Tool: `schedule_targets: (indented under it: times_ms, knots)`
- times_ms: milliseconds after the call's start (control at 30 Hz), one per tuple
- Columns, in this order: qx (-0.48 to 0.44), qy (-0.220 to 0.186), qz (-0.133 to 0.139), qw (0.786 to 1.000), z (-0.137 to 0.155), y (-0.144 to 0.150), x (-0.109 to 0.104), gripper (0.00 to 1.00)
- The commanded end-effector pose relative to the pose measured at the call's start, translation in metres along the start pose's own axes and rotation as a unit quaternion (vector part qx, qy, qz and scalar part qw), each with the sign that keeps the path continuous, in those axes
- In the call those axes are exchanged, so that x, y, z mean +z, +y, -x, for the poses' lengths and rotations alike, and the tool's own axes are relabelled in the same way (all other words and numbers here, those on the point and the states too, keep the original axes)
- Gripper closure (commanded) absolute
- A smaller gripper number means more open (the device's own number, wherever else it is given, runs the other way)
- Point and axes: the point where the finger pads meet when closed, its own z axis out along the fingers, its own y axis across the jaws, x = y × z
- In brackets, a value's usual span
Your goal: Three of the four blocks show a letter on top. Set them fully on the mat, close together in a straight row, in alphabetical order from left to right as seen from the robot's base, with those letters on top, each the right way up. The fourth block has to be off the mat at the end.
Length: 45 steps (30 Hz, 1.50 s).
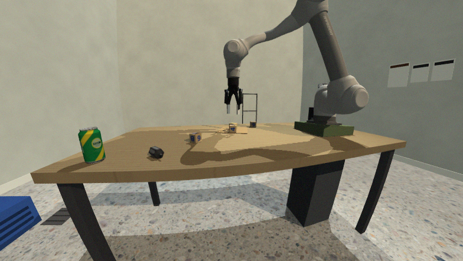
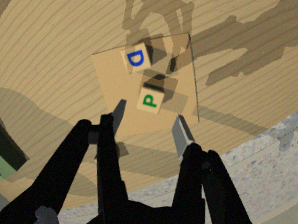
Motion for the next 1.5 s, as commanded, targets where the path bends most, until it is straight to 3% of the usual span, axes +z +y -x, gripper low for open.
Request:
schedule_targets:
  times_ms: [0, 833, 1467]
  knots:
    - [0.0, 0.001, 0.0, 1.0, 0.0, 0.0, -0.001, 0.45]
    - [0.0, 0.0, 0.0, 1.0, 0.0, 0.0, 0.001, 0.45]
    - [0.0, 0.0, 0.0, 1.0, 0.0, 0.0, 0.021, 0.45]
